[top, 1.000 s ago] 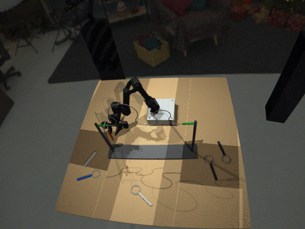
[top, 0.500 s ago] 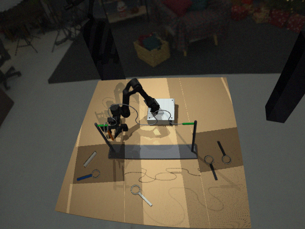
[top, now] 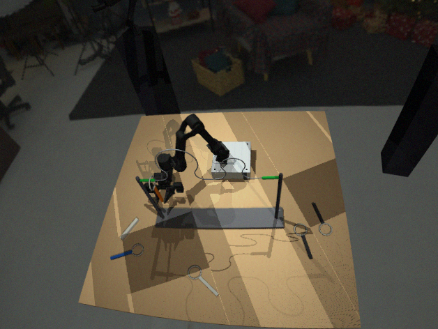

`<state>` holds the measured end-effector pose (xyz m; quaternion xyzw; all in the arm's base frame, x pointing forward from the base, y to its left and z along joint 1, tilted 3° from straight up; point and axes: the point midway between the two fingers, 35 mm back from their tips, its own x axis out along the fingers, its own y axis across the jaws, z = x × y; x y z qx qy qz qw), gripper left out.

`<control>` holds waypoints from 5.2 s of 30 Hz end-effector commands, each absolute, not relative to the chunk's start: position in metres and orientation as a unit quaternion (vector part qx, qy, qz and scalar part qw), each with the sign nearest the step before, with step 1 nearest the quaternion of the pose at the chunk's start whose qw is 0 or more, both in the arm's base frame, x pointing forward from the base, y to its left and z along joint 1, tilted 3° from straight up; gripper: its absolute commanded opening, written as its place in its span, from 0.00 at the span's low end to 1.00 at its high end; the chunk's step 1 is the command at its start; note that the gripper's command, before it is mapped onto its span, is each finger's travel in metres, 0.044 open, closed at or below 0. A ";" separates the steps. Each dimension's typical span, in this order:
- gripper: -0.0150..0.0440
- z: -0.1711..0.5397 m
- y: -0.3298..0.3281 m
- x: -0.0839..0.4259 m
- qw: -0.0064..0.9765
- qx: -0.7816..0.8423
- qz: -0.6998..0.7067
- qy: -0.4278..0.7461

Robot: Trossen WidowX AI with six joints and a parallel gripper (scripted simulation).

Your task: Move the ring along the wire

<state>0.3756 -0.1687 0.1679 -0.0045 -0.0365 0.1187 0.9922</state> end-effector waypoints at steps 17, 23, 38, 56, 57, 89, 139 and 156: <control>0.53 0.169 -0.169 0.379 0.993 -0.007 0.116 -0.038; 0.35 0.169 -0.168 0.379 0.992 -0.006 0.119 -0.038; 0.00 0.170 -0.168 0.379 0.992 -0.006 0.119 -0.038; 0.00 0.190 -0.167 0.377 0.992 -0.007 0.117 -0.038; 0.00 0.190 -0.167 0.377 0.992 -0.007 0.117 -0.038; 0.00 0.190 -0.148 0.373 0.992 -0.005 0.118 -0.037; 0.00 0.217 -0.035 0.340 0.950 0.283 0.131 0.014; 0.00 0.248 -0.011 0.308 0.896 0.395 0.168 0.112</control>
